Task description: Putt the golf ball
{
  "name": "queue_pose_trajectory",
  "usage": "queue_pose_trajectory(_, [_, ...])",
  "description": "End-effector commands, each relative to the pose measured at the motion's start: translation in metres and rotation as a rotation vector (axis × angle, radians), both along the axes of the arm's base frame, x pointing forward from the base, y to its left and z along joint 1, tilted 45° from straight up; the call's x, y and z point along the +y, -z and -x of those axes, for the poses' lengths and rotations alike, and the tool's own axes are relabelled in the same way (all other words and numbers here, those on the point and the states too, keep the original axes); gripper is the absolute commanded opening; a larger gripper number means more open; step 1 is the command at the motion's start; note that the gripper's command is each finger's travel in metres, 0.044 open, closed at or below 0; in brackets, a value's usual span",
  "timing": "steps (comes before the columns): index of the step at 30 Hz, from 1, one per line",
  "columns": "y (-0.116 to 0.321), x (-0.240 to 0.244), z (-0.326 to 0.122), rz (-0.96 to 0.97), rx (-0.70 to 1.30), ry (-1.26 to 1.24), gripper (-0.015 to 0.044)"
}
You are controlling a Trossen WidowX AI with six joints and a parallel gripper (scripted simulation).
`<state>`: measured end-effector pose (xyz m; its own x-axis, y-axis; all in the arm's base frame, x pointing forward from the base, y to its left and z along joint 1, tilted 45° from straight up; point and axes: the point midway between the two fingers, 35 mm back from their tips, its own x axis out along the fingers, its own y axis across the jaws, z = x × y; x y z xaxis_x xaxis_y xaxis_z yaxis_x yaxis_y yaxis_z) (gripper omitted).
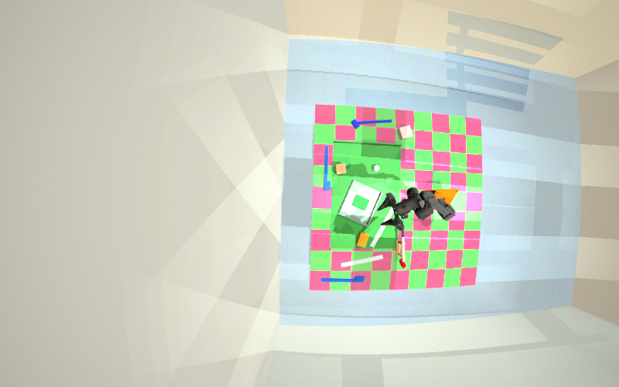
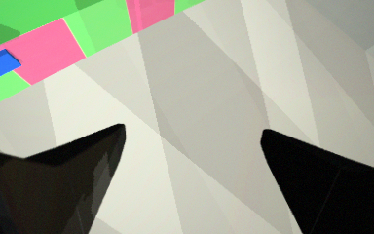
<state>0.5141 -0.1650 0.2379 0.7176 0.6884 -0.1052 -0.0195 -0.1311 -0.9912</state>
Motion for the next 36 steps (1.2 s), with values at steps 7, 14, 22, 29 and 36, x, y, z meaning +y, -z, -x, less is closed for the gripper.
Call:
queue_pose_trajectory(7, [-0.064, -0.03, 0.024, 0.152, -0.18, 0.11, 0.044])
queue_pose_trajectory(14, [-0.141, -0.093, 0.074, 0.487, -0.456, 0.362, 0.044])
queue_pose_trajectory(22, [-0.237, -0.143, 0.161, 0.958, -0.737, 0.68, 0.044])
queue_pose_trajectory(29, [-0.322, -0.149, 0.253, 1.43, -0.934, 0.97, 0.044])
queue_pose_trajectory(36, [-0.396, -0.11, 0.346, 1.939, -1.079, 1.242, 0.044])
